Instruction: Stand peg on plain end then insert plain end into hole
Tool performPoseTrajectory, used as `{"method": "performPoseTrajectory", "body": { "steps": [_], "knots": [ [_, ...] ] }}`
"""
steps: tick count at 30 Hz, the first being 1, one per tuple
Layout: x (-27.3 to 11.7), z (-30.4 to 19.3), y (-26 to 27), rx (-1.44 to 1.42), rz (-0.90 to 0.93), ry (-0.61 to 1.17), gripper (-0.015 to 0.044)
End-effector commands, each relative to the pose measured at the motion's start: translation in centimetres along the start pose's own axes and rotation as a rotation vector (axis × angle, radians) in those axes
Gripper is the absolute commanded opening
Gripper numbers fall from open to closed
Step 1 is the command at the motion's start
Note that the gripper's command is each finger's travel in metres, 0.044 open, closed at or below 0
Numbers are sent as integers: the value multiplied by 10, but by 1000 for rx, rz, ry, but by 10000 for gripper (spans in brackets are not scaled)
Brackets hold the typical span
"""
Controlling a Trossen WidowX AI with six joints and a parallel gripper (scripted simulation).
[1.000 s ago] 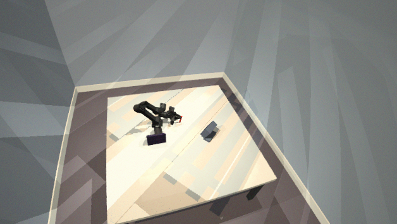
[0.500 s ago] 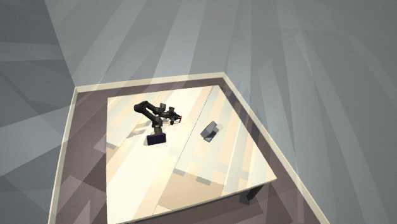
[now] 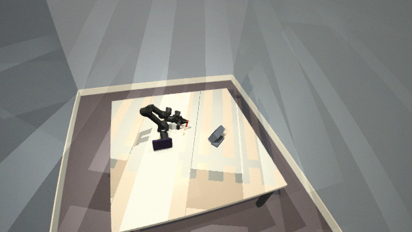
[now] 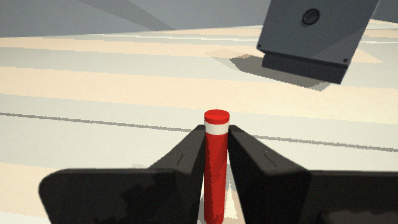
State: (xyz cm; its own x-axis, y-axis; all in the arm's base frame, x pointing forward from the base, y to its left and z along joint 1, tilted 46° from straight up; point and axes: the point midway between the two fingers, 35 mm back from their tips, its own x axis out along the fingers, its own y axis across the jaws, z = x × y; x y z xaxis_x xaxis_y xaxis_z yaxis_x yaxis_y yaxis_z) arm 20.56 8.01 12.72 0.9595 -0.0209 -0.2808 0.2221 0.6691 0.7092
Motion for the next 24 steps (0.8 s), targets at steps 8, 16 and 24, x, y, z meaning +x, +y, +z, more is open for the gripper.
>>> {"method": "performPoseTrajectory", "body": {
  "steps": [8,16,24],
  "knots": [
    [-3,-3,1,5,2,-9,50],
    [-5,-4,1,12,4,-20,50],
    [-6,-5,2,20,5,-31,50]
  ]
}}
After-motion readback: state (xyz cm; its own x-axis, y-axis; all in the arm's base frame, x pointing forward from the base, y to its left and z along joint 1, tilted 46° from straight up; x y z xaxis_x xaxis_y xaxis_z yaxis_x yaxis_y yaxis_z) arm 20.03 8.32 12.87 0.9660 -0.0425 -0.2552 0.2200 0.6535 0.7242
